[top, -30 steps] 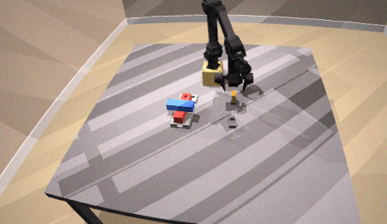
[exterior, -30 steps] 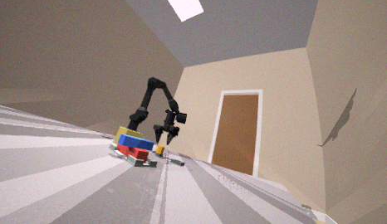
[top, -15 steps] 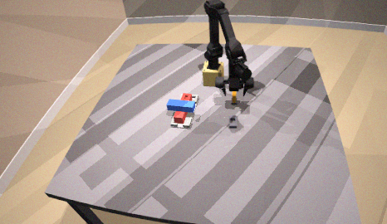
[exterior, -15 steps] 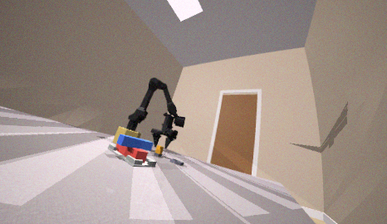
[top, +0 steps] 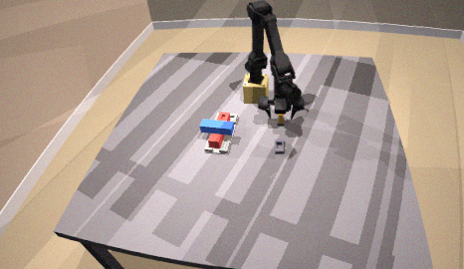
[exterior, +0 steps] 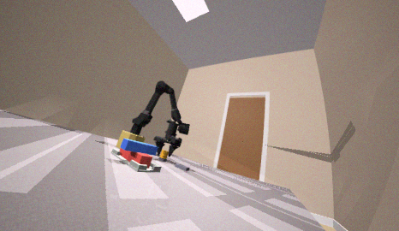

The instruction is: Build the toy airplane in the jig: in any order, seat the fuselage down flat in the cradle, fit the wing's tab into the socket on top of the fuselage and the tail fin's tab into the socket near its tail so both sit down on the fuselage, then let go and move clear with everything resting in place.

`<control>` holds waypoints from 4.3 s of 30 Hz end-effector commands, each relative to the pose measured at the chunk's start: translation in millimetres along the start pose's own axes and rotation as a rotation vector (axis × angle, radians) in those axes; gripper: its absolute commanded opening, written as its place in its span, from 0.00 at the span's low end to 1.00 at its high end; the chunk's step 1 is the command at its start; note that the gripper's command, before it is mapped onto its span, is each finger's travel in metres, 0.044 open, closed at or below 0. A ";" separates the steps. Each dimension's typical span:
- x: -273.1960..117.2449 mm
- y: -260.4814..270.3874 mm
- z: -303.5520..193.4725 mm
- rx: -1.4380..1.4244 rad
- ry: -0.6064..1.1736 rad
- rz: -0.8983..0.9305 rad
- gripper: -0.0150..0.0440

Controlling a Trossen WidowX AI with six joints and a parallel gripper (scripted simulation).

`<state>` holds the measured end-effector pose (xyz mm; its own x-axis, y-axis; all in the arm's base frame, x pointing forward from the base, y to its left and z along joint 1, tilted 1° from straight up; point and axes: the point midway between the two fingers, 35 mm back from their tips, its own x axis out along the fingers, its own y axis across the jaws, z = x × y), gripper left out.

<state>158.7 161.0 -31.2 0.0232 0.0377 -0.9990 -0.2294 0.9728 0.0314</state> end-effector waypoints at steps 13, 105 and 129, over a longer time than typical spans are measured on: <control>3.5 -0.8 -1.5 0.006 0.006 -0.003 0.38; -109.6 -92.0 42.3 0.090 -0.007 -0.013 0.25; -95.7 -166.7 44.7 0.112 -0.006 -0.022 0.25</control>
<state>237.2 13.0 64.1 0.0386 0.0146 -0.9991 -0.1129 0.9936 0.0102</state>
